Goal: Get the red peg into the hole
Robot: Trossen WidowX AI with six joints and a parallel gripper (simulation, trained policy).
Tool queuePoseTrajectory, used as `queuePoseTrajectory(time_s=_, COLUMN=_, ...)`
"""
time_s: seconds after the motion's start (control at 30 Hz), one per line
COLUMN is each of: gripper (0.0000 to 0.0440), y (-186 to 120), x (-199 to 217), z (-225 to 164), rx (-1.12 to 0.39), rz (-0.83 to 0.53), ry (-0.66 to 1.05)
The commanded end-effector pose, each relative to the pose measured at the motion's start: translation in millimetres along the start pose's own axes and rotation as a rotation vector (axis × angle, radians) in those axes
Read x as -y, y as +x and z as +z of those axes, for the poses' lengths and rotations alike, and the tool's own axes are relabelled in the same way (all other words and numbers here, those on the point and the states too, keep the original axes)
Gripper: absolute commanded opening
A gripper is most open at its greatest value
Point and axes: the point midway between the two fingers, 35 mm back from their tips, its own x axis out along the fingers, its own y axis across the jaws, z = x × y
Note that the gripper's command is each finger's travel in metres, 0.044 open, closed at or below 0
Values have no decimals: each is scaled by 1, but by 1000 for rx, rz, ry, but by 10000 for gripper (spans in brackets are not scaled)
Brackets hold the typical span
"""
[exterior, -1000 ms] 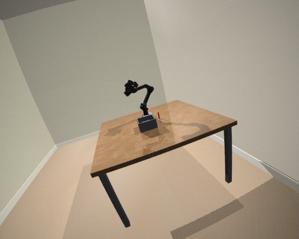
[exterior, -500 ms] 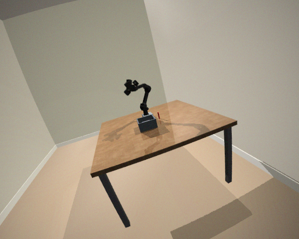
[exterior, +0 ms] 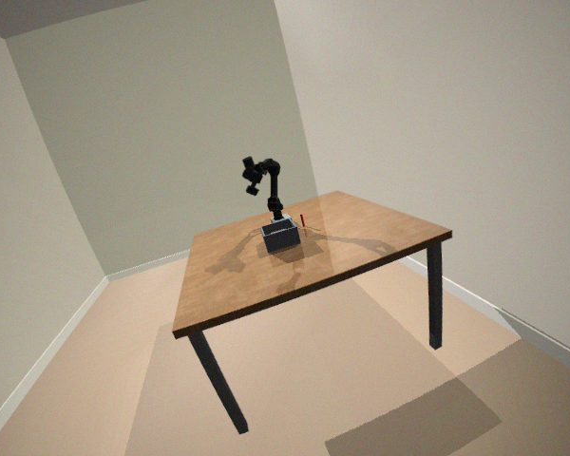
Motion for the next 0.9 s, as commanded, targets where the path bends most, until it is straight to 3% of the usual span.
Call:
queuePoseTrajectory(time_s=0.0, gripper=440, y=10, x=6, z=-13, rx=-41, rz=-58, ry=46)
queuePoseTrajectory(time_s=0.43, gripper=440, y=30, x=30, z=-107, rx=-320, rz=-381, ry=189)
queuePoseTrajectory(time_s=0.87, gripper=440, y=1, x=40, z=-204, rx=-602, rz=-730, ry=194)
